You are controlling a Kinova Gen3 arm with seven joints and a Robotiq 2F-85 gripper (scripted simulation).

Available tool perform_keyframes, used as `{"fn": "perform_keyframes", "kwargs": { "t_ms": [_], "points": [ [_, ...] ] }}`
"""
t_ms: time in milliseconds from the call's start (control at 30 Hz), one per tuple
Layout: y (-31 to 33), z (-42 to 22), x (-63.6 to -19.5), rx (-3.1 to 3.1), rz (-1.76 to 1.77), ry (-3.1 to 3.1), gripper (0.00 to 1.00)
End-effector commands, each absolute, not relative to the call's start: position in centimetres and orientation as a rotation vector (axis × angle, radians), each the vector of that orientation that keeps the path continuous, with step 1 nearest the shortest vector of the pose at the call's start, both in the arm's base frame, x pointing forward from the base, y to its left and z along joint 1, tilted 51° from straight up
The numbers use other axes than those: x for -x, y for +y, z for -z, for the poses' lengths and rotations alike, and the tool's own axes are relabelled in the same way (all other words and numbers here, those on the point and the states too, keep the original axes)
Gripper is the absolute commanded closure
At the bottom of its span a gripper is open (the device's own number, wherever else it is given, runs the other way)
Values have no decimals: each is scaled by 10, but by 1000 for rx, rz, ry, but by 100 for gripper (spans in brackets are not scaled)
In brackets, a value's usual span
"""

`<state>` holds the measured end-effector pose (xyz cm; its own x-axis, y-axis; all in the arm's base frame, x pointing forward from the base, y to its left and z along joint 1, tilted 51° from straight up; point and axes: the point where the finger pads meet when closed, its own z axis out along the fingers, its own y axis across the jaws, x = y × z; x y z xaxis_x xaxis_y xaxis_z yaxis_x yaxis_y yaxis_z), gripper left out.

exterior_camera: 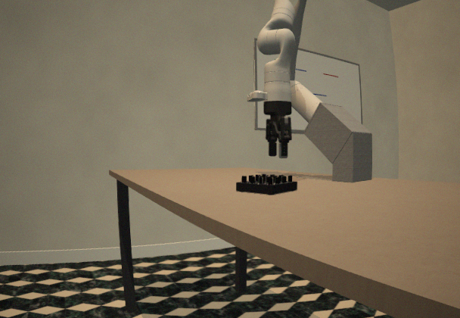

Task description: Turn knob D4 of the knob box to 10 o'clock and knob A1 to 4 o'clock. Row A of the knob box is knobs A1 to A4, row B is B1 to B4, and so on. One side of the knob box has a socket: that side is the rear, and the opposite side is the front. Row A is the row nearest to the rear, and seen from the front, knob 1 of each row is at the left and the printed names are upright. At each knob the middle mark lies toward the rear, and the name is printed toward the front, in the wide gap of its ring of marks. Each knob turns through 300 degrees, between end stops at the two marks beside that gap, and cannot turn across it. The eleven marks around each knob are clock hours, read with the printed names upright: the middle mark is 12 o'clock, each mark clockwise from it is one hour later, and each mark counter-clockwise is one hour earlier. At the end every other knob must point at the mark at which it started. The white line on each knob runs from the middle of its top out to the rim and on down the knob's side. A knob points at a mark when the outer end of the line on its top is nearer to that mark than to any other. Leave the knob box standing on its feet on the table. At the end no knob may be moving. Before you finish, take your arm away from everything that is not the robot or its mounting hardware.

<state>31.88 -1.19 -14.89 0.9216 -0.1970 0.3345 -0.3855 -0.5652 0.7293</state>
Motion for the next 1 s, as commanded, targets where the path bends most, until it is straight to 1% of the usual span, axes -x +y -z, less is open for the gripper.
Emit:
{"fn": "perform_keyframes", "kwargs": {
  "t_ms": [0,400,967],
  "points": [
    [-13,146,-323,-2158,-329,-517,0],
    [-10,136,-342,-1961,-657,-1188,0],
    [2,132,-359,-1746,-866,-1653,0]
  ]
}}
